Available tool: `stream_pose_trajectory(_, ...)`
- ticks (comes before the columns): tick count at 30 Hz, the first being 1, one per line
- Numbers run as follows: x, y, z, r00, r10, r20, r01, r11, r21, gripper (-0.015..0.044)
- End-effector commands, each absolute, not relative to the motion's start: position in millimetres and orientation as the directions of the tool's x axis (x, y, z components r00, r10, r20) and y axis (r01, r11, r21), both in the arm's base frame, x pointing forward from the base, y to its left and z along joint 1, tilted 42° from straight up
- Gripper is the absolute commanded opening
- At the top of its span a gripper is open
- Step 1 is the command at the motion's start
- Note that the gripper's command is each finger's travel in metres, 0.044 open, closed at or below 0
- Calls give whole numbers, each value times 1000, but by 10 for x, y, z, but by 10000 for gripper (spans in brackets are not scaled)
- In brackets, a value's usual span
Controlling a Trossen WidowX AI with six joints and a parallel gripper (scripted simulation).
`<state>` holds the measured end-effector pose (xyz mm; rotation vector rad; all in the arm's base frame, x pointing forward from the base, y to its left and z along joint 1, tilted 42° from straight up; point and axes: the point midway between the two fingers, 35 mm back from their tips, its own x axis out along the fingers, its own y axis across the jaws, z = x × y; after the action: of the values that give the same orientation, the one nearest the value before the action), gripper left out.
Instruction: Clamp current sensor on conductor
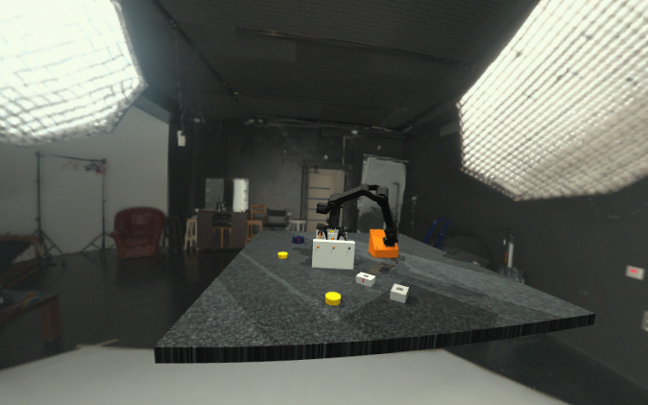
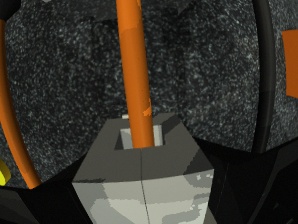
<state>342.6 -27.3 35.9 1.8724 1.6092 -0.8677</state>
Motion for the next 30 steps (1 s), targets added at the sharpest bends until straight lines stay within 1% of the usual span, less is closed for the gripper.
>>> stream_pose_trajectory(1,3425,-273,359,89,655,-750,987,-160,-23,256)
stream_pose_trajectory(18,3425,-273,359,89,655,-750,987,-160,-23,256)
stream_pose_trajectory(30,3426,-273,359,89,655,-751,987,-160,-22,176)
